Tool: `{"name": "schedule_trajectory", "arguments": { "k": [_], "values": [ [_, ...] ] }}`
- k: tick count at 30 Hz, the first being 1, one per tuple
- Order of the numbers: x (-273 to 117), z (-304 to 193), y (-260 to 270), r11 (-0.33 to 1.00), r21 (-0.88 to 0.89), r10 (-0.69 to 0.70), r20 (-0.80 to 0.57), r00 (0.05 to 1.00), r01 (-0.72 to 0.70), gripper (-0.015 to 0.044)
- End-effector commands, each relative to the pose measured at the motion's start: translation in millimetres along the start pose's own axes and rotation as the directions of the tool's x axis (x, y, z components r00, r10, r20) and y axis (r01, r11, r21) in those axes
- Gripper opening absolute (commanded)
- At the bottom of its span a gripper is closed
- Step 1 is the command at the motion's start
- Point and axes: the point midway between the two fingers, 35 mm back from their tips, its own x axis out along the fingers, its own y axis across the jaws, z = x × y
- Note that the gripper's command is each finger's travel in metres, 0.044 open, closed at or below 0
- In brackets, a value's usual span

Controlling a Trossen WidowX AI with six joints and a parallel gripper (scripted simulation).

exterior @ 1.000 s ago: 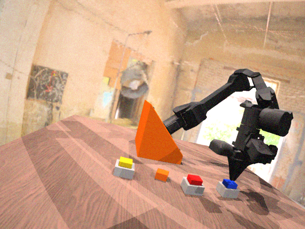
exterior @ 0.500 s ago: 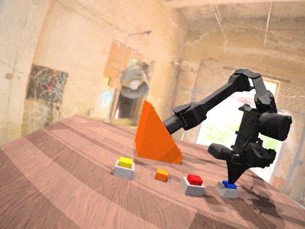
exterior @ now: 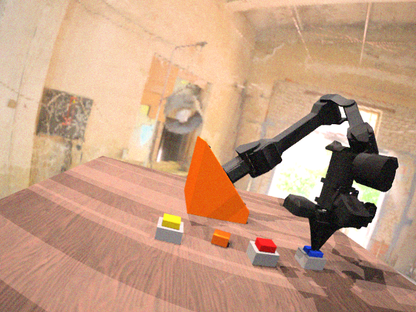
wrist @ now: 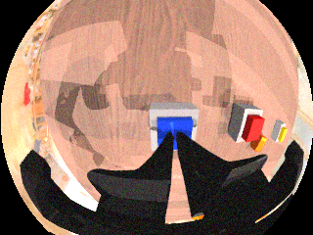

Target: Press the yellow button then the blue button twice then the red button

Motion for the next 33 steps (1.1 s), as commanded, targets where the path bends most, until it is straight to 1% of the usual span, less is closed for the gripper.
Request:
{"name": "schedule_trajectory", "arguments": {
  "k": [1, 3, 7, 8, 11, 13, 17, 19, 24, 26, 31, 33],
  "values": [
    [-19.5, 0.2, -0.7, 1.000, 0.000, -0.003, 0.000, 1.000, 0.003, 0.0020],
    [-29.4, -0.6, -0.8, 1.000, 0.002, -0.004, -0.002, 1.000, 0.004, 0.0020],
    [-31.9, -0.3, -0.9, 1.000, 0.002, -0.005, -0.002, 1.000, 0.005, 0.0020],
    [-39.3, 0.5, -1.2, 1.000, 0.002, -0.007, -0.002, 1.000, 0.007, 0.0020],
    [-80.5, 0.7, -1.4, 1.000, 0.003, -0.009, -0.002, 1.000, 0.009, 0.0020],
    [-90.7, -0.3, -0.9, 1.000, 0.003, -0.007, -0.002, 1.000, 0.007, 0.0020],
    [-90.7, -0.3, -0.9, 1.000, 0.003, -0.007, -0.002, 1.000, 0.007, 0.0020],
    [-90.8, 2.1, -11.5, 1.000, 0.003, -0.011, -0.002, 1.000, 0.011, 0.0020],
    [-91.6, 5.4, -92.6, 1.000, 0.005, -0.018, -0.002, 1.000, 0.018, 0.0020],
    [-91.6, 2.1, -112.1, 1.000, 0.004, -0.013, -0.003, 1.000, 0.013, 0.0020],
    [-91.6, 1.6, -114.5, 1.000, 0.003, -0.012, -0.003, 1.000, 0.012, 0.0020],
    [-81.2, 2.6, -115.1, 1.000, 0.004, -0.013, -0.003, 1.000, 0.013, 0.0020]
  ]
}}
